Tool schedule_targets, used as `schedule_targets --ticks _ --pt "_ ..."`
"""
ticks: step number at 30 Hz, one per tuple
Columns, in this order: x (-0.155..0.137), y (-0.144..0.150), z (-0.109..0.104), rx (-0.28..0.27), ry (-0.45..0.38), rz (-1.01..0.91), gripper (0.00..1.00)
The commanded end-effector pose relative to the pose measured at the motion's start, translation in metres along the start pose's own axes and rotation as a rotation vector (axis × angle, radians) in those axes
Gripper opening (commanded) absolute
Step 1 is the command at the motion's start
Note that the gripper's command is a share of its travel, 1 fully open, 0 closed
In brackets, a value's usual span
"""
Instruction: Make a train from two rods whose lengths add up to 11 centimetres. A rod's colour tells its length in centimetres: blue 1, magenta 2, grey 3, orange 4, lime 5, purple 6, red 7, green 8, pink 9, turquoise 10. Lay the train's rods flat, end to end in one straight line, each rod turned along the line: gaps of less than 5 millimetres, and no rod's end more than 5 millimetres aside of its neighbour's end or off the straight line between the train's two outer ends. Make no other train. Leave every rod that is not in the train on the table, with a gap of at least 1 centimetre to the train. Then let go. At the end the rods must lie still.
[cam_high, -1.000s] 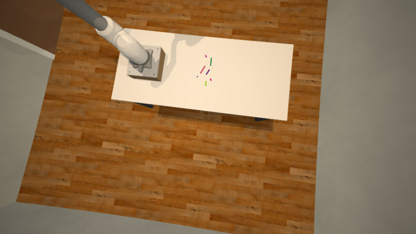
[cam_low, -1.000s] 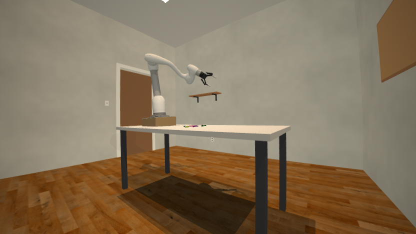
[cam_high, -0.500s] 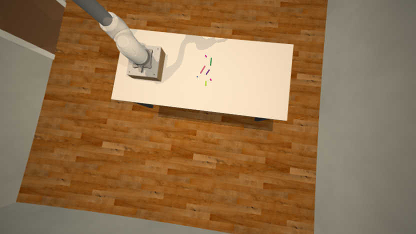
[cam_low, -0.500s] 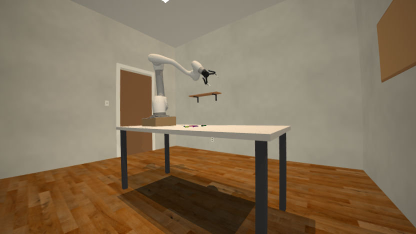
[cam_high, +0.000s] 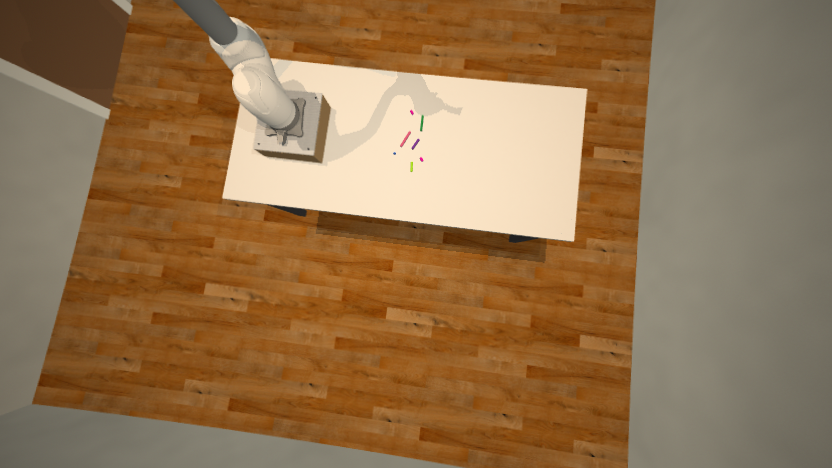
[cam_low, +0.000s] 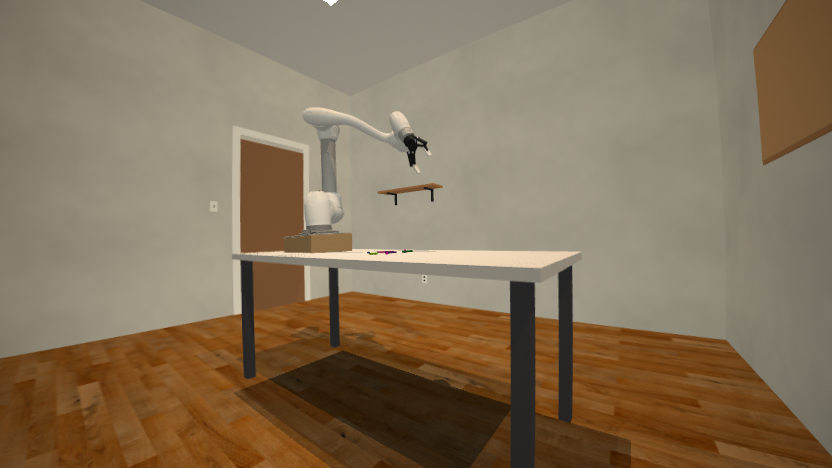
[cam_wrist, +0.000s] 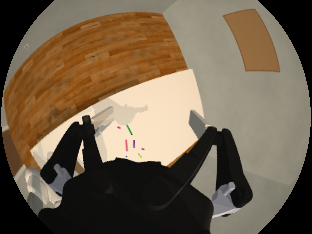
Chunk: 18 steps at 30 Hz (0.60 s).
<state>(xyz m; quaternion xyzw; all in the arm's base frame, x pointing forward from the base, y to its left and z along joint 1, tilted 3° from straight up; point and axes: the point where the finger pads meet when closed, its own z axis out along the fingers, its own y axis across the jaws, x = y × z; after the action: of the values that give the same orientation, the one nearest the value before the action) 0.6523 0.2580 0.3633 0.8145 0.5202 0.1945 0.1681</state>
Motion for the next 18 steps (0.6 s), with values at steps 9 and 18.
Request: schedule_targets --ticks 9,18 --pt "-0.102 0.045 0.036 0.148 -0.176 0.451 1.0" --pt "-0.17 0.065 0.049 0.245 -0.291 0.762 1.0"
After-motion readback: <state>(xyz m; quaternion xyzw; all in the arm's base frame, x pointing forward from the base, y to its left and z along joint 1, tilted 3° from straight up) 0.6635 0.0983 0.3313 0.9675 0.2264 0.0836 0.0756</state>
